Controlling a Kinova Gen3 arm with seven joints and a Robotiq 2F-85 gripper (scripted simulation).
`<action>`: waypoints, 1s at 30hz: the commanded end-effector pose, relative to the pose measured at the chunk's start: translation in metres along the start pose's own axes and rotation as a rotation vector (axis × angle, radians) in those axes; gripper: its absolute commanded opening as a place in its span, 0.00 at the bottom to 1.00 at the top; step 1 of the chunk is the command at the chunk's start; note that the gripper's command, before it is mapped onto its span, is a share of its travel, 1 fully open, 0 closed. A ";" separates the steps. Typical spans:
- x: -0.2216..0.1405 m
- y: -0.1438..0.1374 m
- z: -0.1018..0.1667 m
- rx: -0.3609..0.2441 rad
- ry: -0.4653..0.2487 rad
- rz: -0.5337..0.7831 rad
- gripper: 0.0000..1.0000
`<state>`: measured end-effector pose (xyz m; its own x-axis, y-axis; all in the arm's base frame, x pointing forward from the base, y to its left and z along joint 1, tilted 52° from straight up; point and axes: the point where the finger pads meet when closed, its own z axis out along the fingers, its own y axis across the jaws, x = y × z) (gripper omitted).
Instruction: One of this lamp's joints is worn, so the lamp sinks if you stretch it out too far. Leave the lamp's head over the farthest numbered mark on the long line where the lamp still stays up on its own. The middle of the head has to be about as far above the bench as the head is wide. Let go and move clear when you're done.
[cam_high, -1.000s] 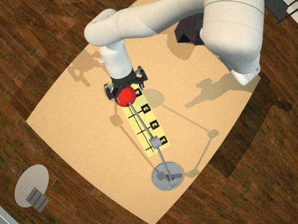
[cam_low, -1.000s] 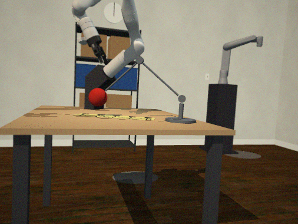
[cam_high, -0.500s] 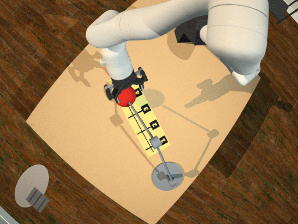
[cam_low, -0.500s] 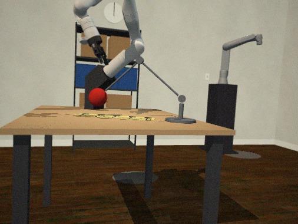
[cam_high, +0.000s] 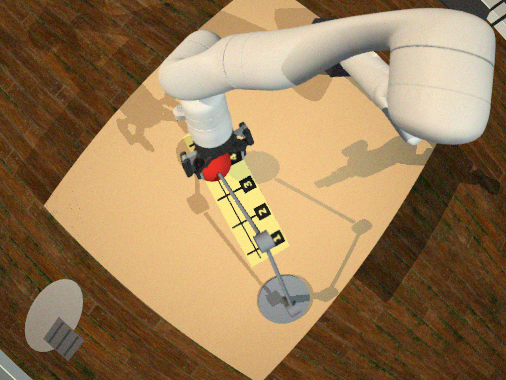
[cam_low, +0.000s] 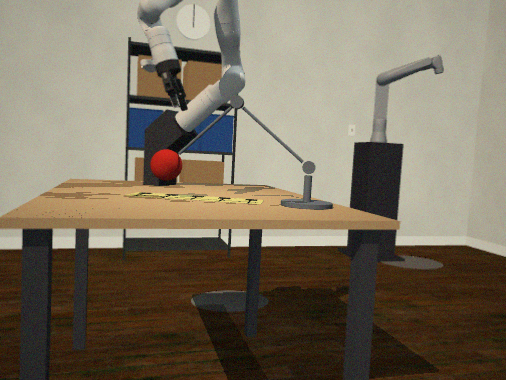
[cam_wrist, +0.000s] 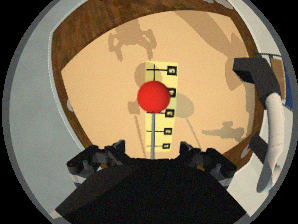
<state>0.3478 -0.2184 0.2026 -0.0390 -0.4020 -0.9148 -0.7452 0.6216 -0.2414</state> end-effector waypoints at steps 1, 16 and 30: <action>-0.001 0.001 0.006 -0.003 0.001 -0.002 1.00; 0.000 0.001 0.041 -0.002 -0.004 0.001 1.00; 0.000 -0.001 0.072 0.004 0.005 -0.002 1.00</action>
<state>0.3949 -0.1751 0.1801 -0.0431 -0.4103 -0.9109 -0.7383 0.6274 -0.2477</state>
